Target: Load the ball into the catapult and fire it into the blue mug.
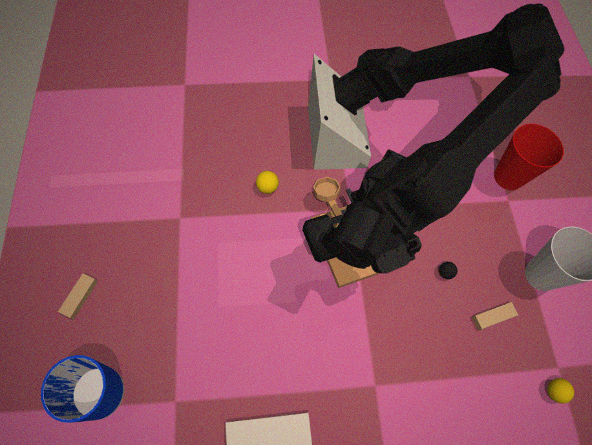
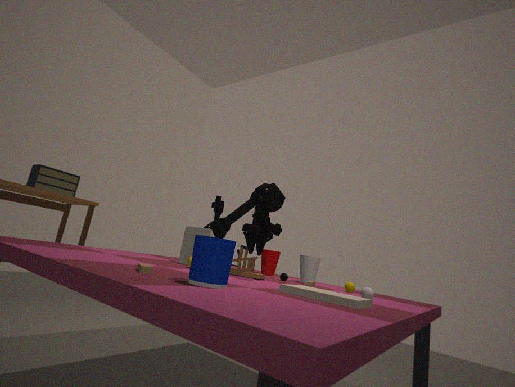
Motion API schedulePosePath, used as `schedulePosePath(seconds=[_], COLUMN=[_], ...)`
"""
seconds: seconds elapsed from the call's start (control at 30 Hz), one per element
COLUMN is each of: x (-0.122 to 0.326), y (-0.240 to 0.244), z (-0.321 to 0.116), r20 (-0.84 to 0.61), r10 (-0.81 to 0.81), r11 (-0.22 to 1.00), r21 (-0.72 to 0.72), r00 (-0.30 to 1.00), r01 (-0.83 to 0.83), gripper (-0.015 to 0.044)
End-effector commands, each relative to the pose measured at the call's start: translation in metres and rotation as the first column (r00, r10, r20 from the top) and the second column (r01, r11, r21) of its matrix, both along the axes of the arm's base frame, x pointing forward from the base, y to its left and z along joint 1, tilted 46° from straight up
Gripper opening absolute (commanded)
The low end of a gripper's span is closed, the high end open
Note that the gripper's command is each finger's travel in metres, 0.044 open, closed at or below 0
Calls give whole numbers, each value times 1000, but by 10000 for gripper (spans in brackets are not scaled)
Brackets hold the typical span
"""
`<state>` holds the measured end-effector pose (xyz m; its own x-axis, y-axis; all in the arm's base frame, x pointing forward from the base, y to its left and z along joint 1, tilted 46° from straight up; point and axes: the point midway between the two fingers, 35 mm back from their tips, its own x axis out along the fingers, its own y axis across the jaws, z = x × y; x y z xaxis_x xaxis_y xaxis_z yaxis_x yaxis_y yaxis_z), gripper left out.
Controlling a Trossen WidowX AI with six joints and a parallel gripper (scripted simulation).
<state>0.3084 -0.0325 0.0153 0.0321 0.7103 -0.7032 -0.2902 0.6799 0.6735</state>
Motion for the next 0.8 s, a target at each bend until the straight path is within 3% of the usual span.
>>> schedulePosePath(seconds=[0.0, 0.77], x=[0, 1], y=[5, 32], z=[-5, -31], r20=[-4, -3], r10=[-4, -4], r11=[1000, 1000], r21=[4, 6], r00=[1000, 1000], r01=[4, 4], gripper=[440, 440])
